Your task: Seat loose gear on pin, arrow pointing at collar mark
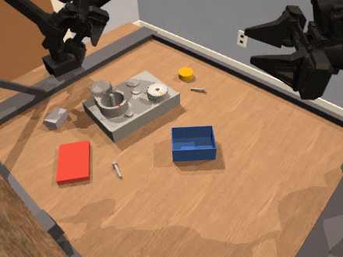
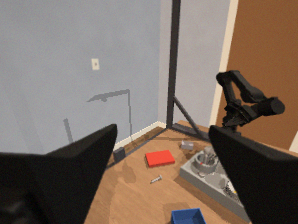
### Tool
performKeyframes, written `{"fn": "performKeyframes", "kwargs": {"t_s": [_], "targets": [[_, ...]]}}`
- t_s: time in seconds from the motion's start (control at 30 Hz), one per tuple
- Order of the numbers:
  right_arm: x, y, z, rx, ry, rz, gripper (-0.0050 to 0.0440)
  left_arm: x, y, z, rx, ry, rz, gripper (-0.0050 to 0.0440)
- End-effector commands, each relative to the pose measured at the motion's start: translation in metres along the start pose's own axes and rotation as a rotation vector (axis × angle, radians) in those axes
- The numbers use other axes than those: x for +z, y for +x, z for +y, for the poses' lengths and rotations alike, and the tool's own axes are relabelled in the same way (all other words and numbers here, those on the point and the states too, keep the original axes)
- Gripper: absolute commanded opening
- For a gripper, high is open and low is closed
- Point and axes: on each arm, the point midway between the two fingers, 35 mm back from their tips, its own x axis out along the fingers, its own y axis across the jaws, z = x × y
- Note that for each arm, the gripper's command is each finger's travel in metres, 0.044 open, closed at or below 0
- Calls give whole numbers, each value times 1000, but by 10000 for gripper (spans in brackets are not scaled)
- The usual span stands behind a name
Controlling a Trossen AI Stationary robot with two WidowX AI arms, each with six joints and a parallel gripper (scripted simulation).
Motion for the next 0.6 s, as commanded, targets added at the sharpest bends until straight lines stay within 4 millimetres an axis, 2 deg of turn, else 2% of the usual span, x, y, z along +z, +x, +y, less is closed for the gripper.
{"fn": "performKeyframes", "kwargs": {"t_s": [0.0, 0.53, 0.57], "targets": [[6, -1, 0, 0, 0, -15, 400, 1, -1, 4, 5, 11, 1, 400], [6, -1, 0, 0, 0, -15, 400, 1, -1, 4, 5, 11, 1, 400], [0, 0, 0, 0, 0, 0, 400, 0, 1, 2, -3, -1, 3, 400]]}}
